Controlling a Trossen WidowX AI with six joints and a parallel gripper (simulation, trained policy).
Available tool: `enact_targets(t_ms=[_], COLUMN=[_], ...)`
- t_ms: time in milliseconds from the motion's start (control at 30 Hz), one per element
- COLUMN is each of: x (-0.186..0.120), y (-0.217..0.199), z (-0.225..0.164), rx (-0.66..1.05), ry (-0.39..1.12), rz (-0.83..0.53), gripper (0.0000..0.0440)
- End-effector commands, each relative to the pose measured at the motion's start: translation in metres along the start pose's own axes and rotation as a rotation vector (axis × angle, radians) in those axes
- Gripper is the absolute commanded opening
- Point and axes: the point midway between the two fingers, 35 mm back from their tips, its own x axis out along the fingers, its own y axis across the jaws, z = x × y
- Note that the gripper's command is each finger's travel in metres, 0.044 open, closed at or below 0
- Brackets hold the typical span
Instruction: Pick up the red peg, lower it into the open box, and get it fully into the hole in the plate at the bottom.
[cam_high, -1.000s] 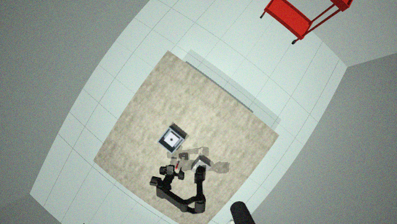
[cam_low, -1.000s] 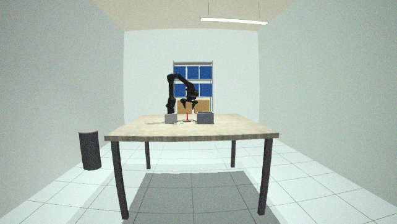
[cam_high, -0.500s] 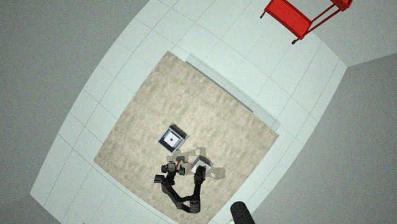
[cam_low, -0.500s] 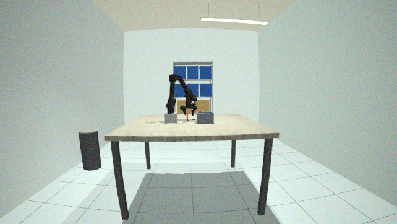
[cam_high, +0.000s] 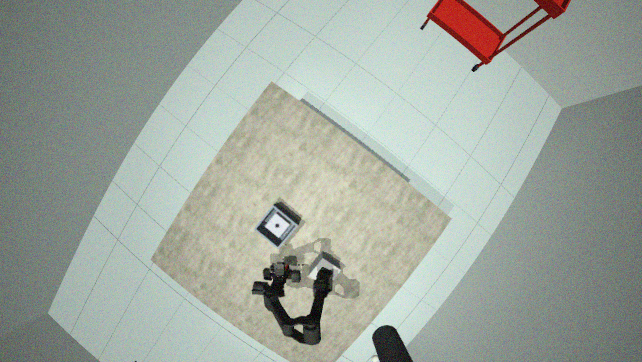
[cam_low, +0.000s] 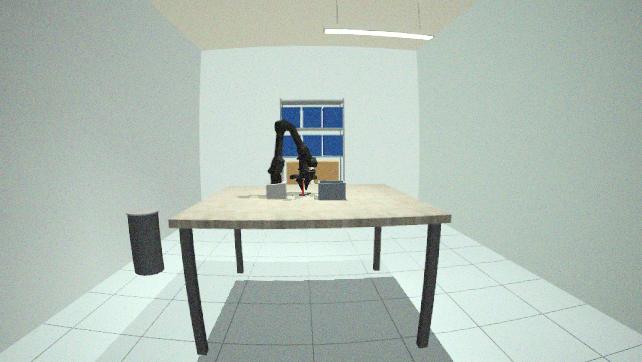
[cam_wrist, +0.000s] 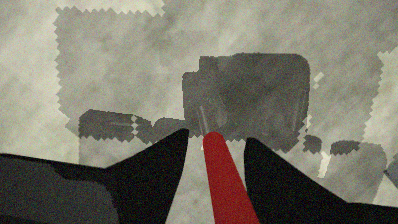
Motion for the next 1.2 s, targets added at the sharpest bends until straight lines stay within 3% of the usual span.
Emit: enact_targets(t_ms=[0,100,1167], x=[-0.001,-0.003,-0.092], y=[0.001,0.002,0.025], z=[-0.001,0.0,0.09], rx=[-0.015,-0.024,-0.172], ry=[0.026,0.048,-0.216], rz=[-0.004,-0.009,0.08], gripper=[0.0061,0.0,0.0])
